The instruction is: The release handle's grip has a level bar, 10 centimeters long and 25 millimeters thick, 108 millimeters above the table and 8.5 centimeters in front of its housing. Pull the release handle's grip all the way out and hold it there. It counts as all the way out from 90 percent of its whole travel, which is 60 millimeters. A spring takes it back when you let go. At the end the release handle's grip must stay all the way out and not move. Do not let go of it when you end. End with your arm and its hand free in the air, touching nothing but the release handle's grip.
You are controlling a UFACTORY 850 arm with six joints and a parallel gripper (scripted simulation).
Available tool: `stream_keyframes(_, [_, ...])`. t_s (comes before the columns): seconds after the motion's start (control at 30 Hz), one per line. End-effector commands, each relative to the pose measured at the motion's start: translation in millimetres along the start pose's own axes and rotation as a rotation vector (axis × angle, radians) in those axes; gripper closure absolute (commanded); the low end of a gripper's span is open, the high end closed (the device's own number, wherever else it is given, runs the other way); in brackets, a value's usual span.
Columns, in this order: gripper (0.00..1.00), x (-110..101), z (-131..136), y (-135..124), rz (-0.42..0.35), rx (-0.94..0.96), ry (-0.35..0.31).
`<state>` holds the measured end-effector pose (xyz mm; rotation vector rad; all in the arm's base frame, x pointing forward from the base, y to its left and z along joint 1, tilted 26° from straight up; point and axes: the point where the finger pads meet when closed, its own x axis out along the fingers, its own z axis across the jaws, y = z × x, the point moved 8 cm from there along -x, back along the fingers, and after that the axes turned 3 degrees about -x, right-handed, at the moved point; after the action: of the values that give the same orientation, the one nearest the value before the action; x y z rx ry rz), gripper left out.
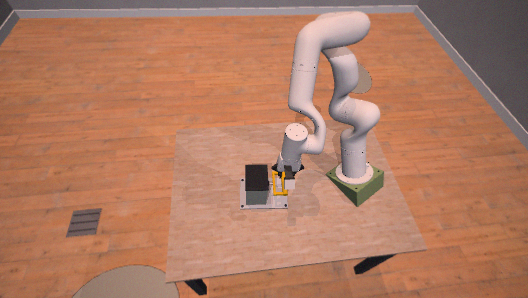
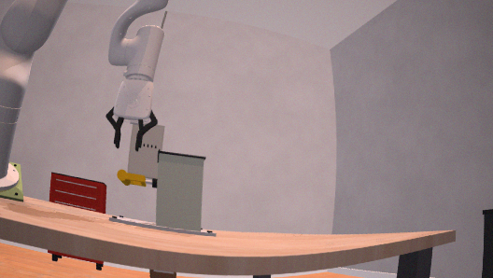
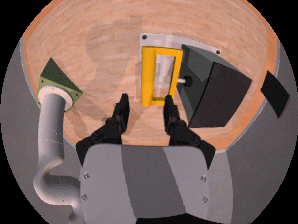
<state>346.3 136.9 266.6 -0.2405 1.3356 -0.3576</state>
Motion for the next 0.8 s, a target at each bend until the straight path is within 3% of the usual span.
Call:
stream_keyframes(0.0, [0.47, 0, 0, 0, 0.001, 0.0, -0.001])
stream_keyframes(0.77, [0.47, 18, 0, 0, 0.002, -0.001, -0.002])
